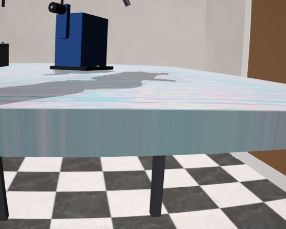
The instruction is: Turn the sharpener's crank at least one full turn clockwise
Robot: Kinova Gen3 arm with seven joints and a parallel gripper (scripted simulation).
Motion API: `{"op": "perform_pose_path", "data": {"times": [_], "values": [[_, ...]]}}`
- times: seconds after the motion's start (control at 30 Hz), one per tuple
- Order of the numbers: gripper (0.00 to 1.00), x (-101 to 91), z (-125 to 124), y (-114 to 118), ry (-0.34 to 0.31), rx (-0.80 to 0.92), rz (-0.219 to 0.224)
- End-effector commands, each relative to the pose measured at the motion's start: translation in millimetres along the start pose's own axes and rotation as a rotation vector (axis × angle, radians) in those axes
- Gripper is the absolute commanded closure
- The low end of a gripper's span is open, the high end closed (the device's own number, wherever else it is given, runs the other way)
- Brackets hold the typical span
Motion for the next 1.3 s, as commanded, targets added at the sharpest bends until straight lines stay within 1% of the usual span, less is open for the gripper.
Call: {"op": "perform_pose_path", "data": {"times": [0.0, 0.2, 0.23, 0.4, 0.43, 0.6, 0.63, 0.73, 0.77, 0.8, 0.83, 0.87, 1.0, 1.13, 1.23, 1.27], "values": [[0.0, 0.1, -7.9, 3.6, 0.008, 0.016, 0.01], [0.0, 0.1, -7.9, 3.6, 0.008, 0.016, 0.01], [0.0, -0.8, -19.0, 13.1, 0.009, 0.052, 0.034], [0.0, -0.8, -19.0, 13.1, 0.009, 0.052, 0.034], [0.0, -2.3, -29.8, 23.0, 0.01, 0.088, 0.057], [0.0, -2.3, -29.8, 23.0, 0.01, 0.088, 0.057], [0.0, -4.3, -40.3, 33.2, 0.011, 0.124, 0.082], [0.0, -4.3, -40.3, 33.2, 0.011, 0.124, 0.082], [0.0, -6.8, -50.4, 43.8, 0.013, 0.161, 0.106], [0.0, -6.8, -50.4, 43.8, 0.013, 0.161, 0.106], [0.0, -9.8, -60.0, 54.6, 0.015, 0.199, 0.13], [0.0, -9.8, -60.0, 54.6, 0.015, 0.199, 0.13], [0.0, -26.6, -93.0, 98.6, 0.026, 0.348, 0.226], [0.0, -48.2, -116.2, 140.0, 0.04, 0.489, 0.313], [0.0, -65.3, -127.5, 166.9, 0.051, 0.584, 0.37], [0.0, -65.3, -127.5, 166.9, 0.051, 0.584, 0.37]]}}
Point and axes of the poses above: the point where the finger pads meet when closed, its own x axis out along the fingers, its own y axis across the jaws, z = x × y, the point moved 7 cm from there along -x, back along the fingers, and after that the axes turned 11 degrees about -x, right-handed, at the moved point
